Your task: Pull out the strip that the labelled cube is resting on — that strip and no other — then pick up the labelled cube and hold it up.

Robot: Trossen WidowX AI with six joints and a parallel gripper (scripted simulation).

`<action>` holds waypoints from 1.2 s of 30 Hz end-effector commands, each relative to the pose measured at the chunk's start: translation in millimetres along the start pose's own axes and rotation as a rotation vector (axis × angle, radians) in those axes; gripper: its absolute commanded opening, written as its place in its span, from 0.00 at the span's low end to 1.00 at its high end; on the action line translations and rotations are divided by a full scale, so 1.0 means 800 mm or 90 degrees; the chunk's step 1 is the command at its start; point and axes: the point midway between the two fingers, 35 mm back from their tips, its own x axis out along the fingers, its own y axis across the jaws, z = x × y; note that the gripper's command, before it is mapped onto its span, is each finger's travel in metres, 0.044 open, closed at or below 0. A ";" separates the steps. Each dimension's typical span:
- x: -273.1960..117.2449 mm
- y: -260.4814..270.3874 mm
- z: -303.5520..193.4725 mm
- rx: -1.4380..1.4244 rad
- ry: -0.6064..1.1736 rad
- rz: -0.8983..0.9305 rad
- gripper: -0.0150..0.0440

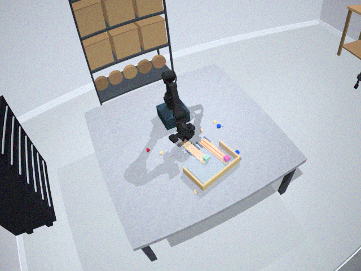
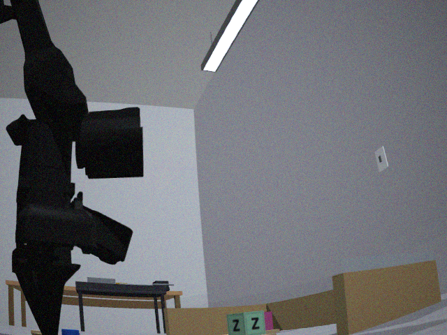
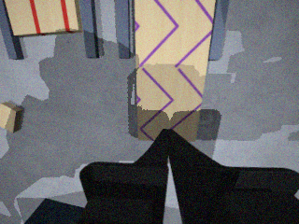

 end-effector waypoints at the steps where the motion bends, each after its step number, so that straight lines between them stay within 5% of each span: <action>1: 0.006 0.003 -0.019 -0.001 0.021 0.006 0.25; 36: 0.005 0.003 -0.081 -0.002 0.024 0.006 0.25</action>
